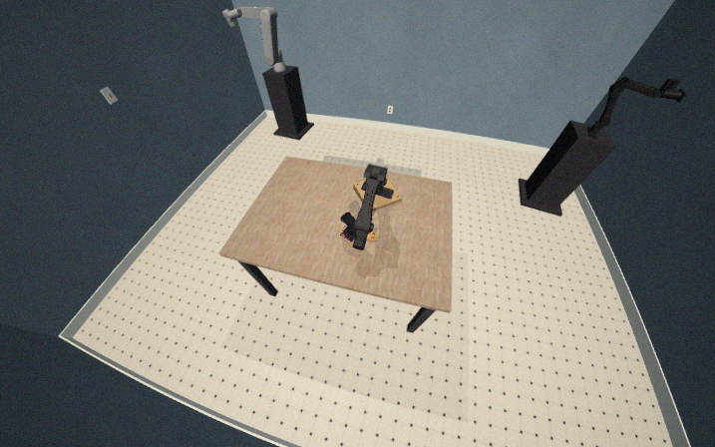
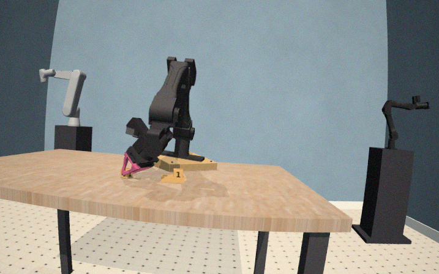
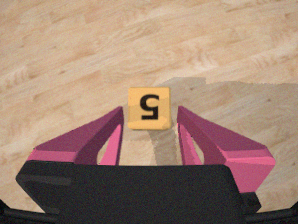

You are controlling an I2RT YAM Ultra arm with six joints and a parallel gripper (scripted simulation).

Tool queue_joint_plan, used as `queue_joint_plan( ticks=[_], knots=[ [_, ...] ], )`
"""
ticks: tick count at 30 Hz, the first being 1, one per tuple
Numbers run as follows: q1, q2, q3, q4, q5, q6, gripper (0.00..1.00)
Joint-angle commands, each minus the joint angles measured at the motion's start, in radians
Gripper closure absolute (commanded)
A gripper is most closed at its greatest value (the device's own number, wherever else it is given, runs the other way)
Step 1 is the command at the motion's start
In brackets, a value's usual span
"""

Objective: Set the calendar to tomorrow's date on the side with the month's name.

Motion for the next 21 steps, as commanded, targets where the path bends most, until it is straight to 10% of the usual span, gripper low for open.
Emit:
queue_joint_plan(
  ticks=[1,21],
  knots=[
    [0.004,-0.005,-0.014,-0.002,0.016,0.004,0.55],
    [0.004,-0.005,-0.014,-0.002,0.016,0.004,0.74]
  ],
)
